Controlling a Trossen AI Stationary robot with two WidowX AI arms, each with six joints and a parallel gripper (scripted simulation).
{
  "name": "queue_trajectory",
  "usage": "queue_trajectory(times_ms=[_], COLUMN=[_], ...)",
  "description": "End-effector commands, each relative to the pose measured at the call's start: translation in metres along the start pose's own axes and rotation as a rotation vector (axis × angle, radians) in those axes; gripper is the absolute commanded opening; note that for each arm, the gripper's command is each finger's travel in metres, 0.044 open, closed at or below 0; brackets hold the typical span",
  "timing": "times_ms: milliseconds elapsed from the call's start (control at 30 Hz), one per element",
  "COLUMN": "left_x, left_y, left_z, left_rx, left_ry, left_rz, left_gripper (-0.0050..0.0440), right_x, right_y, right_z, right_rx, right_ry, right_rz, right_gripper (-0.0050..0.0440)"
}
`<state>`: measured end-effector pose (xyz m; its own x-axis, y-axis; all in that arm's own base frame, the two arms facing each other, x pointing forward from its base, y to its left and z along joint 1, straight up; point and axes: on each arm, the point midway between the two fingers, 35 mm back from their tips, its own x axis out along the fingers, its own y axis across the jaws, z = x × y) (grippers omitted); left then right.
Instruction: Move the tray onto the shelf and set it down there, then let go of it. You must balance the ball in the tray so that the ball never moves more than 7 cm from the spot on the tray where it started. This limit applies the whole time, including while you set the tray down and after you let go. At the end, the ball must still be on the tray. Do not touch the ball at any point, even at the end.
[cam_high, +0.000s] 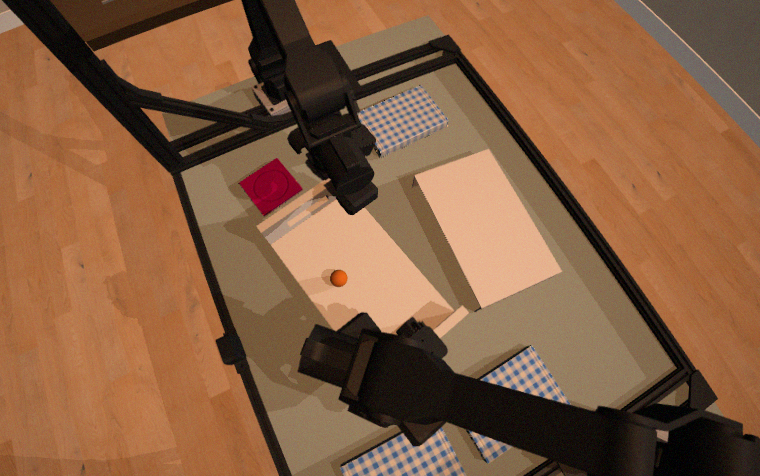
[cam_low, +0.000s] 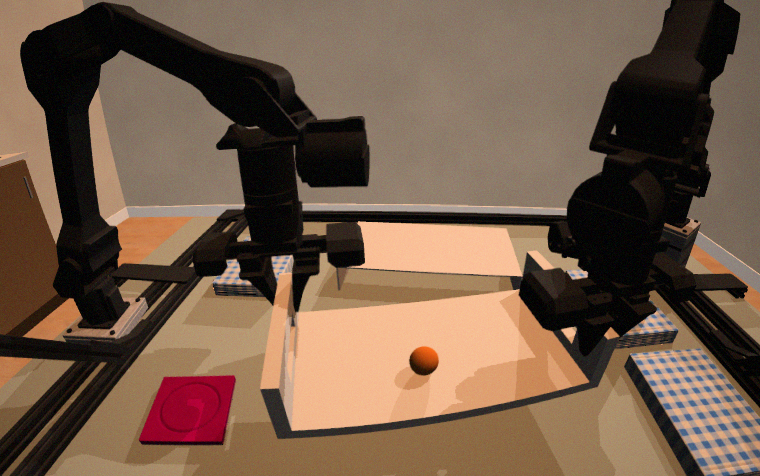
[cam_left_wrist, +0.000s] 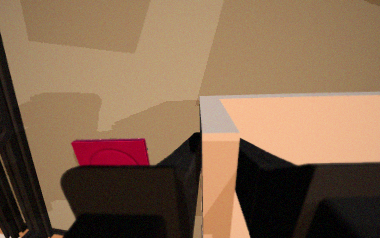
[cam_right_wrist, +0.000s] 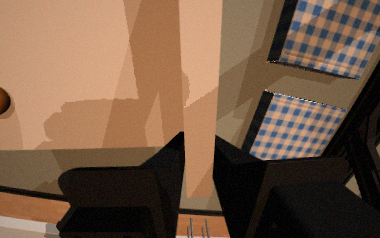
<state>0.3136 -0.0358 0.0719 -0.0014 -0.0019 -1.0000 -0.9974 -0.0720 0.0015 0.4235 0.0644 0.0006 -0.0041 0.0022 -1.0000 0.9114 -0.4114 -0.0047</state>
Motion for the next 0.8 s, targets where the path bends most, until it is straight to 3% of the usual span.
queue_trajectory(times_ms=[0, 767], left_x=[-0.0073, -0.0144], left_y=[-0.0005, -0.0006], left_z=[-0.0015, -0.0018], left_rx=[0.002, 0.002], left_ry=[0.012, 0.008], left_rz=[-0.006, -0.005], left_gripper=[0.0020, 0.0020], right_x=[-0.0097, -0.0160], right_y=[-0.0005, -0.0006], right_z=[-0.0014, -0.0017], right_rx=[0.001, 0.001], right_ry=[0.014, 0.010], right_rz=[0.000, 0.001], right_gripper=[0.0020, 0.0020])
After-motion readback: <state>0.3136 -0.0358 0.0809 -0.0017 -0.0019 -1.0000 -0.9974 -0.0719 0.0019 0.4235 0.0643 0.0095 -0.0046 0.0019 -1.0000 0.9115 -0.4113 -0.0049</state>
